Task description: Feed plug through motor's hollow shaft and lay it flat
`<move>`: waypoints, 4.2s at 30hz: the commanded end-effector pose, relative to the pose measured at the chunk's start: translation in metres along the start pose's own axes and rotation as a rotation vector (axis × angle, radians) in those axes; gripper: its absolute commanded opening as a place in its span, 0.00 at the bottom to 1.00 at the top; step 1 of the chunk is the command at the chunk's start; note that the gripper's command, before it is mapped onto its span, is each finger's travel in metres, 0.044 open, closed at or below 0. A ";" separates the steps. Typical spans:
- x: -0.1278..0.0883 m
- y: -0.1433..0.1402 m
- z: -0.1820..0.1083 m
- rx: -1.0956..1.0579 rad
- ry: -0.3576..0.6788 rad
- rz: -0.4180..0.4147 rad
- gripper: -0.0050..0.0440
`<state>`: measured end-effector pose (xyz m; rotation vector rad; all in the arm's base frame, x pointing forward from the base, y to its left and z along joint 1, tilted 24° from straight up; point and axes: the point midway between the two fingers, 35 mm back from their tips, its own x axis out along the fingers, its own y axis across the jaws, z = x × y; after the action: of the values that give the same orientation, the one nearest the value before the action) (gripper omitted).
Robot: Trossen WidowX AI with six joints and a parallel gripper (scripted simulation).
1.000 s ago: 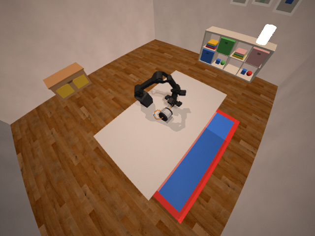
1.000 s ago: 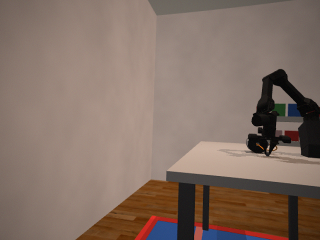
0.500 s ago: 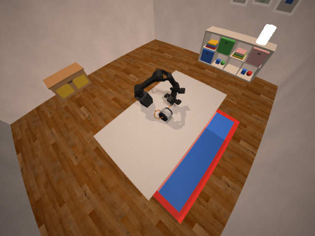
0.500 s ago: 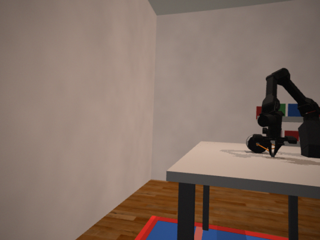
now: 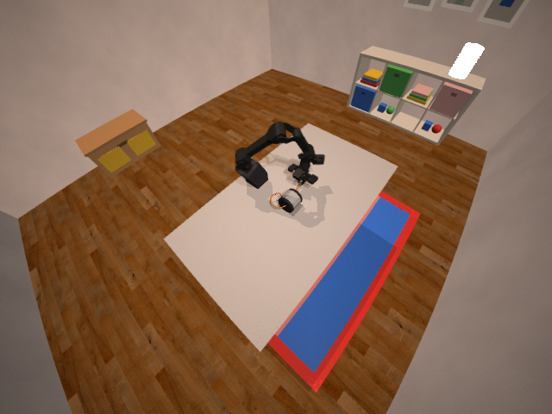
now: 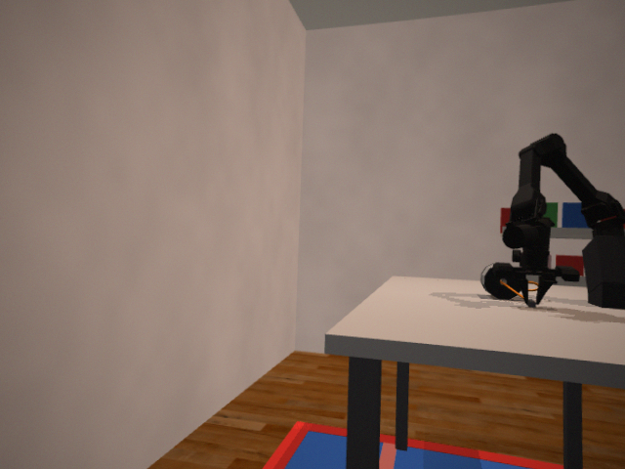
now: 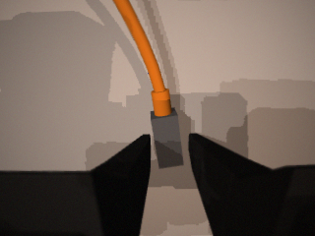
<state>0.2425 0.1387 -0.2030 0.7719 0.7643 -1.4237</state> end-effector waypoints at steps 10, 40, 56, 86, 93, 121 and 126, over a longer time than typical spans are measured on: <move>0.004 0.002 0.002 -0.001 -0.001 -0.006 0.43; -0.001 -0.022 -0.017 0.000 0.000 -0.006 0.10; -0.005 -0.027 -0.022 -0.001 -0.001 -0.006 0.10; -0.004 -0.021 -0.018 -0.001 0.000 -0.006 0.10; -0.003 -0.020 -0.017 -0.001 0.001 -0.006 0.10; -0.003 -0.018 -0.015 -0.001 -0.001 -0.006 0.10; -0.002 -0.019 -0.016 -0.001 -0.001 -0.006 0.10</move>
<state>0.2237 0.1533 -0.2093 0.7680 0.7708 -1.4309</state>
